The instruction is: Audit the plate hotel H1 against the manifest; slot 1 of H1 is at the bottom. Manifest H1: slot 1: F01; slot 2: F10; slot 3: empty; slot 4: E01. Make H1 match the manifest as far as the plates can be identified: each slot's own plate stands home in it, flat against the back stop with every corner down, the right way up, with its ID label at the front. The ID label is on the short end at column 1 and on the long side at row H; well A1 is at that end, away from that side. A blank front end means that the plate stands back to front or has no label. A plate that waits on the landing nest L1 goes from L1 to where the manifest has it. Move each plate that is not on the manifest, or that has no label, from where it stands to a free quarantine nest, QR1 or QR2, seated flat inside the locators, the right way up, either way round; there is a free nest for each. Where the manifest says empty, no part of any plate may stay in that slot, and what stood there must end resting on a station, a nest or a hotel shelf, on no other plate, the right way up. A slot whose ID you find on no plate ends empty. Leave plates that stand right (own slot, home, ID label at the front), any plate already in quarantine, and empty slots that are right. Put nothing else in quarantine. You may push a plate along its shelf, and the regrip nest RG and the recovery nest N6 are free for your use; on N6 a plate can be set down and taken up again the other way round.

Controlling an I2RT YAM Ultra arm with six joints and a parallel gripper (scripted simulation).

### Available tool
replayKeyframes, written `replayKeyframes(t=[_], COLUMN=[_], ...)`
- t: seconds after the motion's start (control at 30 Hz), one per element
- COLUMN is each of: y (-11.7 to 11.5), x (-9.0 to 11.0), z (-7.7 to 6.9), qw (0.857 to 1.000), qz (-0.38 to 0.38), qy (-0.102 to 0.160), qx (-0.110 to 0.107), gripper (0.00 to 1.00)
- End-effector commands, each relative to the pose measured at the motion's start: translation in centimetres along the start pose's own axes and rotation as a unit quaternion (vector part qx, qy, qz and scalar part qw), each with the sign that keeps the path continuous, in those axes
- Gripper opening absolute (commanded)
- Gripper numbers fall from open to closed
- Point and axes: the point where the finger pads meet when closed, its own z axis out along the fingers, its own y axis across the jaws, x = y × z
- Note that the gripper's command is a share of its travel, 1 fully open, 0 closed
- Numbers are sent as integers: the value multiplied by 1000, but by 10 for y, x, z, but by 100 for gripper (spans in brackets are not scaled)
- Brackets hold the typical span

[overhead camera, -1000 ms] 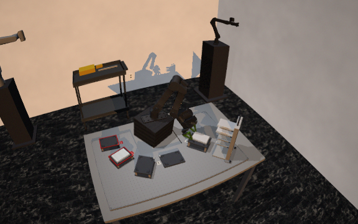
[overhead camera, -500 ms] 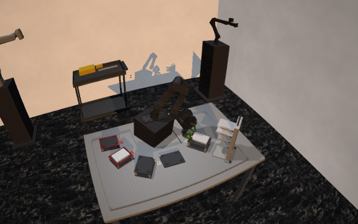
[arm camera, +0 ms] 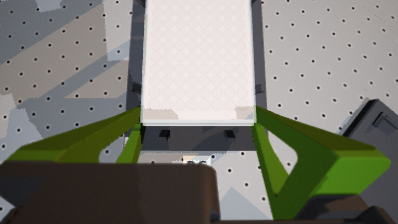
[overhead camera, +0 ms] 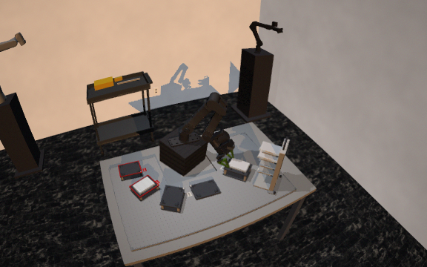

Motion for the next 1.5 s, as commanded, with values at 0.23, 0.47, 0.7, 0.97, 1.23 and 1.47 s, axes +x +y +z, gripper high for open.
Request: replayKeyframes(t=[0.23, 0.47, 0.7, 0.97, 1.23, 1.47], y=[1, 1, 1, 1, 1, 1], x=[-8, -2, -2, -2, -2, -6], z=[2, 5, 5, 5, 5, 0], qw=[1000, 1000, 1000, 1000, 1000, 1000], qz=[5, 5, 5, 5, 5, 5], qy=[-22, -21, -22, -21, -21, -22], qx=[-2, -2, -2, -2, -2, -2], gripper=[86, 93, 93, 100, 100, 100])
